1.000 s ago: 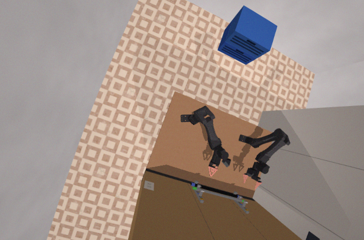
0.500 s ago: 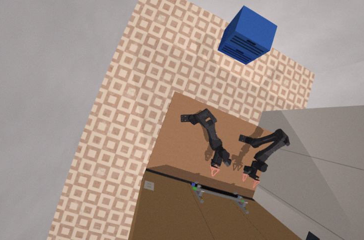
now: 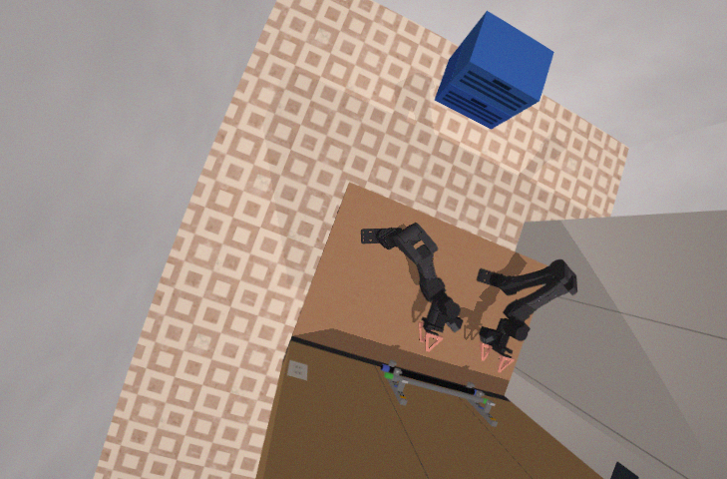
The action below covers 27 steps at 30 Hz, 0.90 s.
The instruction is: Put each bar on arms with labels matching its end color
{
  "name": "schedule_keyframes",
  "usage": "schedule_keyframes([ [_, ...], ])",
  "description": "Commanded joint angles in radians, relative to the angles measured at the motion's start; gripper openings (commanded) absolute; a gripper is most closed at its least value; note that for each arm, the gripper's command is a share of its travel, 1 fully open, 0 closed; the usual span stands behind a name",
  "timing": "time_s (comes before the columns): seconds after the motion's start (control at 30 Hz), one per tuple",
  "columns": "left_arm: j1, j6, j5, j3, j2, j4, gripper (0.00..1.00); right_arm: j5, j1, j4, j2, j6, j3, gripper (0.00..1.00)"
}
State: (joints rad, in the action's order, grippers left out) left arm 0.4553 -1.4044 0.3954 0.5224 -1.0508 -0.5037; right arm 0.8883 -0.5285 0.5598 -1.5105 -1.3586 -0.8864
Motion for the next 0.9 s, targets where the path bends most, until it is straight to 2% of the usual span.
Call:
schedule_keyframes([
  [0.0, 0.024, -0.055, 0.026, -0.014, -0.012, -0.049, 1.00, 0.030, -0.016, 0.057, -0.029, -0.066, 0.009, 1.00],
  [0.3, 0.062, -0.163, 0.060, -0.041, -0.041, -0.102, 1.00, 0.074, -0.038, 0.159, -0.100, -0.198, 0.010, 1.00],
  [0.87, 0.062, -0.166, 0.062, -0.044, -0.045, -0.113, 1.00, 0.075, -0.038, 0.184, -0.106, -0.212, 0.014, 1.00],
])
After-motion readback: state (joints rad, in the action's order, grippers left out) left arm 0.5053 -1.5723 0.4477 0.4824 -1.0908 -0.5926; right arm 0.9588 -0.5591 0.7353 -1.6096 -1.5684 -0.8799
